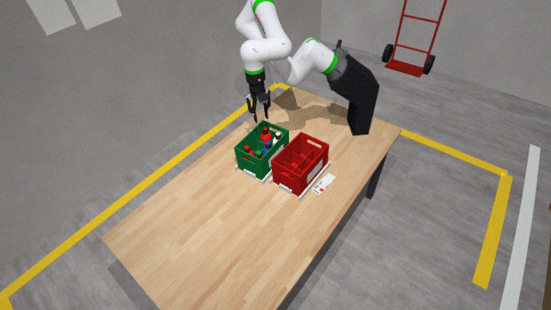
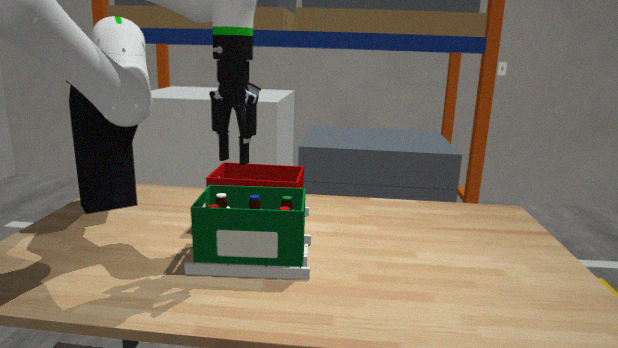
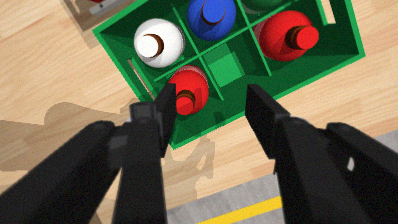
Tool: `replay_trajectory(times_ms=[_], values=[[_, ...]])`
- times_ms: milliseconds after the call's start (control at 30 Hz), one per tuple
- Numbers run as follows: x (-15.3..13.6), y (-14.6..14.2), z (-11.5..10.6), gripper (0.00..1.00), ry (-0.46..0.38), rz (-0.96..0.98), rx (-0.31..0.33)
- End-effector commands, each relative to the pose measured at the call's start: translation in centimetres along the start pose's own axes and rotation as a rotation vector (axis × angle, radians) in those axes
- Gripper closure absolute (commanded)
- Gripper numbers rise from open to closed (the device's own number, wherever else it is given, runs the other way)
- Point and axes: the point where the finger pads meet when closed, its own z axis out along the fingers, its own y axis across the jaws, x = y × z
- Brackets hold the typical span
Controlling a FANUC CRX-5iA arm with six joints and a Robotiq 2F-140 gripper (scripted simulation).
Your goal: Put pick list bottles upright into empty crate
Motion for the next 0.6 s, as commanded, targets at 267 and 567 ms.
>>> replay_trajectory(times_ms=[267, 567], values=[[-2.8, -1.9, 3.3, 0.56, 0.001, 0.318, -0.006], [-4.2, -2.9, 4.9, 0.56, 0.002, 0.618, -0.006]])
